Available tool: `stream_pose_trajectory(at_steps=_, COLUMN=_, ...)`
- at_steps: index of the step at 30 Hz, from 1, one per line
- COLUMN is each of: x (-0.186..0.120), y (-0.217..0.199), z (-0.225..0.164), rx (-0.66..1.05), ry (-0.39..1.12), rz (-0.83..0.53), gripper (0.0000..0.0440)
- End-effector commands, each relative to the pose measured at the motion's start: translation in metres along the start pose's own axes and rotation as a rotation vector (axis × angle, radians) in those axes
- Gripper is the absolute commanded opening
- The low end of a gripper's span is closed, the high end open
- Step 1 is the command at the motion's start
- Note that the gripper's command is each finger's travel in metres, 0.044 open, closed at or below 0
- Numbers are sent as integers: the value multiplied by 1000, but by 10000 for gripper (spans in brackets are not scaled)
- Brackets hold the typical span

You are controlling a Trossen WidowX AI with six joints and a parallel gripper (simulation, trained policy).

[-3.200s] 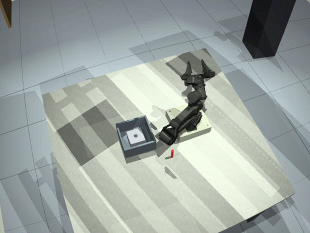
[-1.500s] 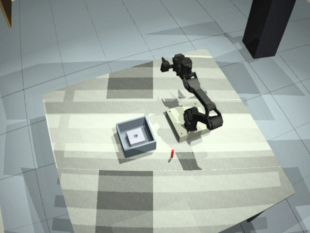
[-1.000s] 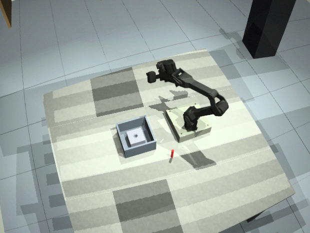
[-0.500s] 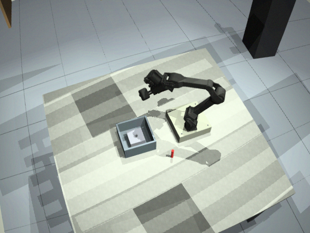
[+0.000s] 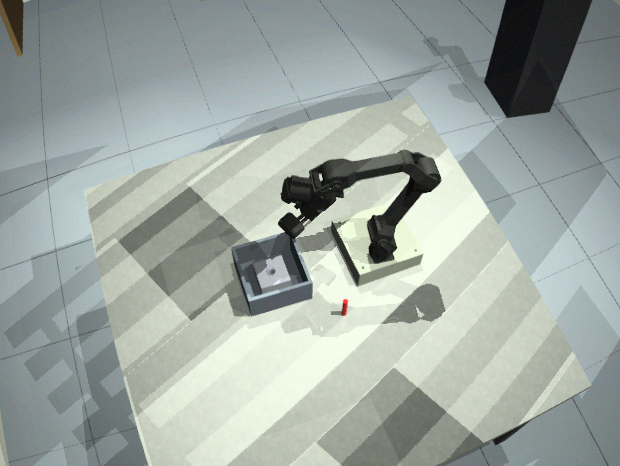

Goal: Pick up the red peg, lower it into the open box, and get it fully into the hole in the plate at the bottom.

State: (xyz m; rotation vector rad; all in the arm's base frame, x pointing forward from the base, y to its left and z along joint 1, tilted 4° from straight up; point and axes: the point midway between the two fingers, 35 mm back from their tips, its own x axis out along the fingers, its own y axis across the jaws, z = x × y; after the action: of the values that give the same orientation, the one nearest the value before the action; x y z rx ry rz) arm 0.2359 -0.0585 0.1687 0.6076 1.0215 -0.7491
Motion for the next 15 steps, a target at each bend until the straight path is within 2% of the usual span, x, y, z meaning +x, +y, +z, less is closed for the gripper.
stream_pose_trajectory(at_steps=1, x=-2, y=11, z=-22, rx=-35, ry=67, rz=-16, gripper=440)
stream_pose_trajectory(at_steps=15, x=-14, y=32, z=-110, rx=-134, ry=279, rz=-132, gripper=440)
